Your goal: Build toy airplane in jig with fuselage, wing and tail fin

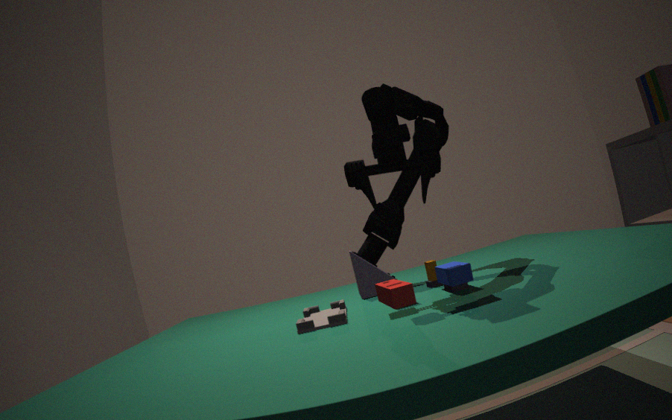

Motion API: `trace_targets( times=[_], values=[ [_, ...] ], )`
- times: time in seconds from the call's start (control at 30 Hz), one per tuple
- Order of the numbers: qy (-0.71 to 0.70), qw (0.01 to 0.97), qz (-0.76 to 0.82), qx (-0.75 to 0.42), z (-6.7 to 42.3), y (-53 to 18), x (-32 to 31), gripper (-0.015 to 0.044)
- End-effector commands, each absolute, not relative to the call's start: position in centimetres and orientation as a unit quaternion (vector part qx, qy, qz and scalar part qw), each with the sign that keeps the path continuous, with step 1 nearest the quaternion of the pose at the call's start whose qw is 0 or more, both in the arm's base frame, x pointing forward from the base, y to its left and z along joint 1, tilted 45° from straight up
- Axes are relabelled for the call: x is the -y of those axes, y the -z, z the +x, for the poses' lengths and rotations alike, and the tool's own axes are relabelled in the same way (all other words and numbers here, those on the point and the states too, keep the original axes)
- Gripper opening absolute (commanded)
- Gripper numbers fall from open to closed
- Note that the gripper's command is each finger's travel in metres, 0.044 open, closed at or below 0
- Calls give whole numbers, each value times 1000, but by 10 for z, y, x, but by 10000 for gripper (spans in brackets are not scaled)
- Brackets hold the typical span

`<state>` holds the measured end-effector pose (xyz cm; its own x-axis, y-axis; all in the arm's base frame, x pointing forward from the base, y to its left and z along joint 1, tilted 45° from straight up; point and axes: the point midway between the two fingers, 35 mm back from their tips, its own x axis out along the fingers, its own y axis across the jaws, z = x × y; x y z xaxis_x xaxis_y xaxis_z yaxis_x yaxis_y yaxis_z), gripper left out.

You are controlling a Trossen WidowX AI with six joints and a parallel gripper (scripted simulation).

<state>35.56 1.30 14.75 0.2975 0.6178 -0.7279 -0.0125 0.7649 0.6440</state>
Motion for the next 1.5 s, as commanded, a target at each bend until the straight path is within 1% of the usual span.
trace_targets(
  times=[0.0, 0.1, 0.17, 0.53, 0.7, 1.47],
  values=[
    [-287, 690, 210, -630, 305, -91, -10, 440],
    [-336, 654, 193, -649, 280, -75, -10, 440],
    [-350, 645, 189, -653, 273, -72, -11, 440],
    [-350, 645, 189, -653, 273, -71, -12, 440],
    [-350, 645, 190, -652, 269, -36, -46, 440],
    [-350, 645, 190, -652, 266, -12, -70, 440]
  ],
)
